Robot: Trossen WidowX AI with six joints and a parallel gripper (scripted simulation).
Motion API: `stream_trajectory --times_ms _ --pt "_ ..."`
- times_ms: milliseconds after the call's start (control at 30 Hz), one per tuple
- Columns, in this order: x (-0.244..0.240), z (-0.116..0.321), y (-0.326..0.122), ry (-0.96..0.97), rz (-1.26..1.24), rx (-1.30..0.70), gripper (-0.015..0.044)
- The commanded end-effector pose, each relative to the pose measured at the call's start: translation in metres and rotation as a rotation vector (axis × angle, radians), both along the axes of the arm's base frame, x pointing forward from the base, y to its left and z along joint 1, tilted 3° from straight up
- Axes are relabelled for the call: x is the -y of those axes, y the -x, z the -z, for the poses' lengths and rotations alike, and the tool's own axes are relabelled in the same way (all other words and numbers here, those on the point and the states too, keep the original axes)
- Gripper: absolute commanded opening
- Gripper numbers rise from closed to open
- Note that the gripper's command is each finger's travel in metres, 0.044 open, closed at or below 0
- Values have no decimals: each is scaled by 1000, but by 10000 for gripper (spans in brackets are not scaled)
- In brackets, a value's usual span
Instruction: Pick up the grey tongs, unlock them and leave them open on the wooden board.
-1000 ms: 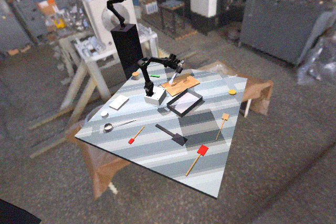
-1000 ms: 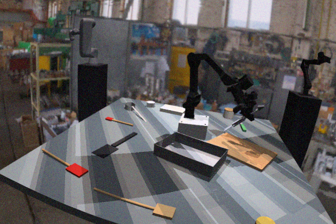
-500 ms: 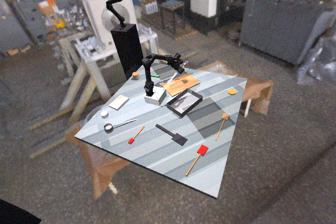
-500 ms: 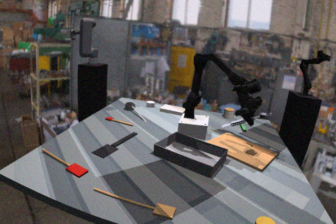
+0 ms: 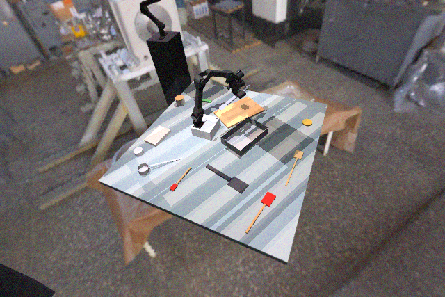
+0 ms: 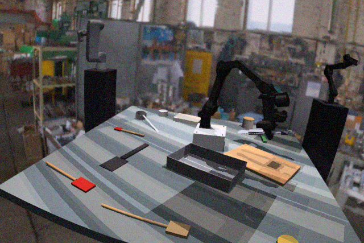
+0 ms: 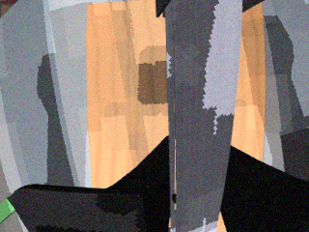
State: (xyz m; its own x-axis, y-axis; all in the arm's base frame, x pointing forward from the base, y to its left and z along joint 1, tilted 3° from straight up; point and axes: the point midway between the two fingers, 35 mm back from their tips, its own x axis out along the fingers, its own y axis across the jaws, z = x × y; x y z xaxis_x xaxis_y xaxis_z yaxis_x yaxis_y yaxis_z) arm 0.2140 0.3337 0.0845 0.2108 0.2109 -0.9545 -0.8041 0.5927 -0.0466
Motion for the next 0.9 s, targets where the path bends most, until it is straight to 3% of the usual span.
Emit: stream_trajectory --times_ms 0,467,867 --pt "-1 1 0 44 8 -43 -150" --pt "7 10 3 220 29 -184 -150" --pt "7 11 4 231 31 -192 -150"
